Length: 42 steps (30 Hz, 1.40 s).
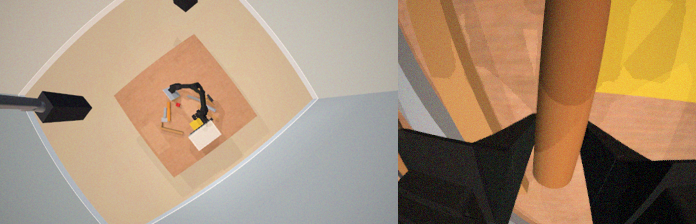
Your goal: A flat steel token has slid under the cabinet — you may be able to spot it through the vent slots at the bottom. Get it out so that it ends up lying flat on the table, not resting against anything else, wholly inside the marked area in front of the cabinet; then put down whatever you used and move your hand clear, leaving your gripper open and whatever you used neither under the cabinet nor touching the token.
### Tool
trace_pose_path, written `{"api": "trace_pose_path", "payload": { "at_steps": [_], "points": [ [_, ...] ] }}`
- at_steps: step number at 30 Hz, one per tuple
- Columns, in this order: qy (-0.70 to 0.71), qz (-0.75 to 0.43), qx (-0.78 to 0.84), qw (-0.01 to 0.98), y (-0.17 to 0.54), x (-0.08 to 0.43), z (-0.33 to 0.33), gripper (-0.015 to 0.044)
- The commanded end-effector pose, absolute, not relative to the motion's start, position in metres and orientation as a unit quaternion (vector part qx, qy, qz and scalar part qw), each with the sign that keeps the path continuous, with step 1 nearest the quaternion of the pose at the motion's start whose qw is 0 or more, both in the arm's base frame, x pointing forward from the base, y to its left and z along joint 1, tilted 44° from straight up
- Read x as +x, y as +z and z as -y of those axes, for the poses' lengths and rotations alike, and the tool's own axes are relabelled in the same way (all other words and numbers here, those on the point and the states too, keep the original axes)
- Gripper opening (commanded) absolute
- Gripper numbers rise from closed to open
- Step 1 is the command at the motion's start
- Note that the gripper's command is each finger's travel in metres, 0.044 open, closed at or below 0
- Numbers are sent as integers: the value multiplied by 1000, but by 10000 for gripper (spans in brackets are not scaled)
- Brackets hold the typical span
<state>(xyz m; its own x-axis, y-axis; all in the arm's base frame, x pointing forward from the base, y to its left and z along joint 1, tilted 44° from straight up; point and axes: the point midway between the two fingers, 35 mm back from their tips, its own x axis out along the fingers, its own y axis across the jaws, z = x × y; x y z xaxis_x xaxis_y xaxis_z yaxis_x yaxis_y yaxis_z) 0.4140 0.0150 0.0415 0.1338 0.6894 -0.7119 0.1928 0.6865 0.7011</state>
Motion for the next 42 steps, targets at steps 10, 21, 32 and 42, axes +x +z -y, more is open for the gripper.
{"api": "trace_pose_path", "payload": {
  "at_steps": [10,21,32,42],
  "points": [
    [185,-630,347,670,28,413,-2,0],
    [185,-630,346,670,18,410,7,0],
    [185,-630,346,670,10,408,16,0],
    [185,-630,346,670,8,406,17,0]
  ]
}}
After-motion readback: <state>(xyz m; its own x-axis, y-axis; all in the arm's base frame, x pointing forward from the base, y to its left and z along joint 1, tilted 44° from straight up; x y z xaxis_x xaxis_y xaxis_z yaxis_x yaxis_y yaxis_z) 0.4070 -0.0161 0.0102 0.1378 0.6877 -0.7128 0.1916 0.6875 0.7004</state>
